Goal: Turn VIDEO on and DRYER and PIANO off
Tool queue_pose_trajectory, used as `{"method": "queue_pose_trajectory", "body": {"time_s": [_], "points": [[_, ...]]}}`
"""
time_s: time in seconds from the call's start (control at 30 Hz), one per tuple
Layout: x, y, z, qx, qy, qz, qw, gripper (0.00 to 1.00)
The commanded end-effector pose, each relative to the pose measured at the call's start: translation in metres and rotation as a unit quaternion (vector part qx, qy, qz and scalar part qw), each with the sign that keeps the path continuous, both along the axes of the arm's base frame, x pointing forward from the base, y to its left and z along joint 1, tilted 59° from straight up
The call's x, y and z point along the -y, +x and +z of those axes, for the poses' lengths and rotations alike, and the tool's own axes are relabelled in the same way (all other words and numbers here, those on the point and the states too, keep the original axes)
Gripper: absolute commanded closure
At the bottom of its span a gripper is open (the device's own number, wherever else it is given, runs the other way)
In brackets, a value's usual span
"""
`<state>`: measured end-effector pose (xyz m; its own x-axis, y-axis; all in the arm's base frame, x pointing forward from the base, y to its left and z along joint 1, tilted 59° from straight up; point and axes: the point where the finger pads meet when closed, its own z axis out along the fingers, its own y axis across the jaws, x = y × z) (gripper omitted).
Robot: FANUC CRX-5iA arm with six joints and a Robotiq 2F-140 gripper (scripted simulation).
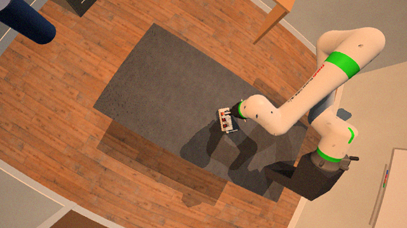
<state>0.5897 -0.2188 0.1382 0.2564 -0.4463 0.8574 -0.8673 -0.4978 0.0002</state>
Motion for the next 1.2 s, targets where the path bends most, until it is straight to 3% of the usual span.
{"method": "queue_pose_trajectory", "body": {"time_s": [0.0, 1.17], "points": [[0.000, 0.000, 0.000, 0.000, 0.000, 0.000, 1.000, 1.00], [0.011, 0.007, -0.007, 0.000, 0.000, 0.000, 1.000, 1.00]]}}
